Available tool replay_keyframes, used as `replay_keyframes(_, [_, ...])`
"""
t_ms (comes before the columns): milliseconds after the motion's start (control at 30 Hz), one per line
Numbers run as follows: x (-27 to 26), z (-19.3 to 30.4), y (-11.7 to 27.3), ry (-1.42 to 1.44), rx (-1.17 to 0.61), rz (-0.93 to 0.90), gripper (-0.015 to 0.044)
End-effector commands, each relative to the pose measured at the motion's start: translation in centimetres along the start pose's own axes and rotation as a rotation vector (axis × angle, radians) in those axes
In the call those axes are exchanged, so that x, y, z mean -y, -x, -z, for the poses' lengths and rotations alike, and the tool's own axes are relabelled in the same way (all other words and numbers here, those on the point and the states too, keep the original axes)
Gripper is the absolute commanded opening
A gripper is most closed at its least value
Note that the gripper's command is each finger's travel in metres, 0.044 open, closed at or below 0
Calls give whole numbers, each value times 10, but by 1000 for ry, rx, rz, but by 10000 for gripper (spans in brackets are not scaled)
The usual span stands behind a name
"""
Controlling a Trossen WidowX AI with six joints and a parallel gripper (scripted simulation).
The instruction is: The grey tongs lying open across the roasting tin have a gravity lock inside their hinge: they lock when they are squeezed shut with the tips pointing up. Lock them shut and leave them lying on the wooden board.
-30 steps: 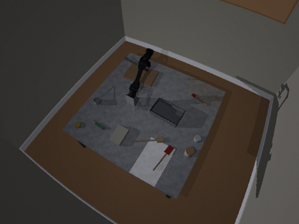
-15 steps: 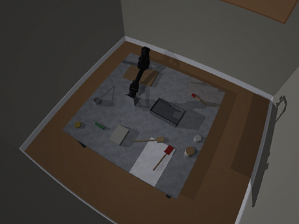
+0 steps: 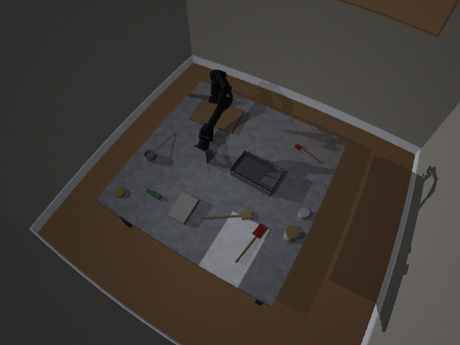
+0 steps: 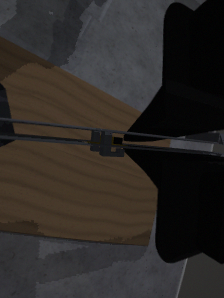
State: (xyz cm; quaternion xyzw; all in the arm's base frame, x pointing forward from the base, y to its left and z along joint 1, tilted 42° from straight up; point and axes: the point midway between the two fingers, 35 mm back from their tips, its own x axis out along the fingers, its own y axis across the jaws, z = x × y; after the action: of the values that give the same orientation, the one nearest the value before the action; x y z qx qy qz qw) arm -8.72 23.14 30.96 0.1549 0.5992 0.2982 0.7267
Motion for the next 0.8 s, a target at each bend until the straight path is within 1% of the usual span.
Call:
replay_keyframes(0, [-4, 0, 6, -29, 37, -49, -150])
replay_keyframes(367, [-5, 0, 6, -35, 45, -60, -150])
replay_keyframes(767, [-8, 2, -13, -36, 44, -58, -150])
